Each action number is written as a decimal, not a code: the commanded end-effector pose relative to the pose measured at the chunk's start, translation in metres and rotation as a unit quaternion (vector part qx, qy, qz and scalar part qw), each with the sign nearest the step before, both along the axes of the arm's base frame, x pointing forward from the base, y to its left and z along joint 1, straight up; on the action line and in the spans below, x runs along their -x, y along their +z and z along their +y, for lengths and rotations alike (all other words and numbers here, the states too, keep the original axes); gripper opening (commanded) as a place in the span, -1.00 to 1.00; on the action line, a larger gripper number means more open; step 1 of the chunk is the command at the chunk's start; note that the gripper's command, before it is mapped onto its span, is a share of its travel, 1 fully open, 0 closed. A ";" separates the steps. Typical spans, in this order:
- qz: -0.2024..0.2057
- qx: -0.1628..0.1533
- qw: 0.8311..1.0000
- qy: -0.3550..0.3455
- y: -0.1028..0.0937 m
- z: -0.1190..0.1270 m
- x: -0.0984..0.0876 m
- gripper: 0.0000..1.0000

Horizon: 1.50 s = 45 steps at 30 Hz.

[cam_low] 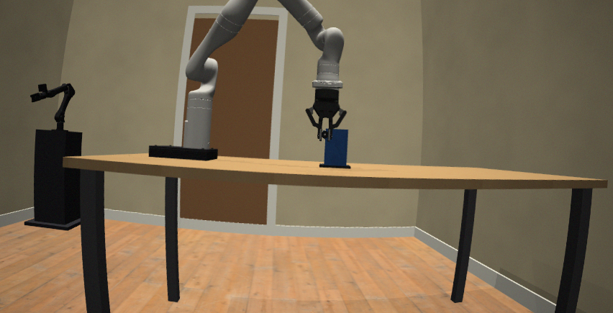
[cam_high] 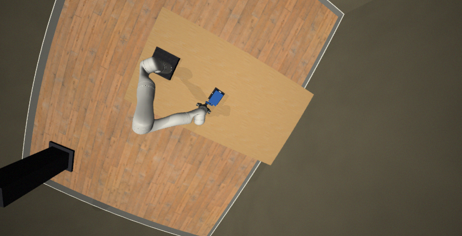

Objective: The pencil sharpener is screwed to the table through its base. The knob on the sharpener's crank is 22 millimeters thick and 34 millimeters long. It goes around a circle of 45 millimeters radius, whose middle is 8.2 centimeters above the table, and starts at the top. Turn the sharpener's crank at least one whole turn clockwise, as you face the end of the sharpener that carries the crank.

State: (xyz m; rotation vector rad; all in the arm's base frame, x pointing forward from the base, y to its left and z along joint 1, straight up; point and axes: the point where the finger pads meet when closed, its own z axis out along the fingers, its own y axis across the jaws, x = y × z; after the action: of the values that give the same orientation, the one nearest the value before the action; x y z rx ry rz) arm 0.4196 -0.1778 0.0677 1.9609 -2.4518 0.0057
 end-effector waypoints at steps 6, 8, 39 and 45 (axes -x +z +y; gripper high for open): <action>-0.001 0.001 1.000 0.000 0.001 0.000 -0.001 -1.00; -0.001 0.001 1.000 0.000 0.001 0.000 -0.001 -1.00; -0.001 0.001 1.000 0.000 0.004 -0.001 -0.003 -1.00; -0.001 0.001 1.000 0.000 0.010 -0.002 -0.007 -1.00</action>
State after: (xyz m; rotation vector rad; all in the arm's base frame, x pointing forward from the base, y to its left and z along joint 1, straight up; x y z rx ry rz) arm 0.4236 -0.1786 0.0735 1.9610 -2.4502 0.0020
